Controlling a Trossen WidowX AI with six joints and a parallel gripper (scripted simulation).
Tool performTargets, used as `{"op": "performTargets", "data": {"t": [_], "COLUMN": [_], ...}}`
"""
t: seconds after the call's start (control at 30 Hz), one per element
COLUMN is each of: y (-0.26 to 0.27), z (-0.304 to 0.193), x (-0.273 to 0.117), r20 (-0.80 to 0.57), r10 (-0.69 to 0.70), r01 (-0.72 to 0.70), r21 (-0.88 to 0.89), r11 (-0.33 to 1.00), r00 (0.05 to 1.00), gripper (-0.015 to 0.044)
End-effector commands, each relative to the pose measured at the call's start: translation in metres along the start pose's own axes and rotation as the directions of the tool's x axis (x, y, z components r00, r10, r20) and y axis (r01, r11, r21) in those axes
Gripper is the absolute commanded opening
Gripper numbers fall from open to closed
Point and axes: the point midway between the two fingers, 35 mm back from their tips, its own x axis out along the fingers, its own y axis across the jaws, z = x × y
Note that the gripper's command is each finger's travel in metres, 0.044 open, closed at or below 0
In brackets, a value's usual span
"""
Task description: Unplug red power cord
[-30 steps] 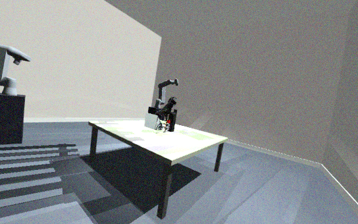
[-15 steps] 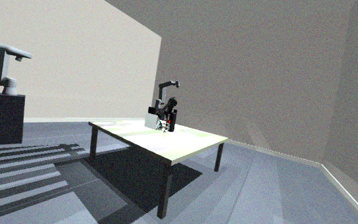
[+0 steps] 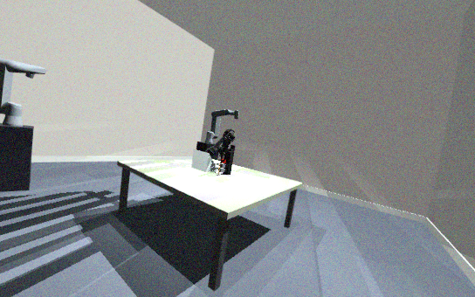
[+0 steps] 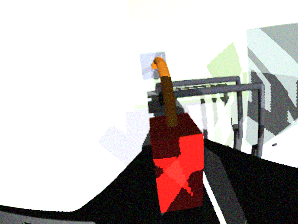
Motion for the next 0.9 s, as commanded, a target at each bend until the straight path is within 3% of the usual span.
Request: {"op": "performTargets", "data": {"t": [0.0,0.17,0.87], "y": [0.000,0.000,0.002], "z": [0.000,0.000,0.031], "x": [-0.001,-0.001,-0.003], "r20": [0.000,0.000,0.003], "r10": [0.001,0.001,0.002], "r01": [-0.001,-0.001,-0.002], "r21": [-0.001,-0.001,0.001], "r11": [1.000,1.000,1.000], "r00": [1.000,1.000,1.000], "gripper": [0.0028,0.0000,0.0000]}}
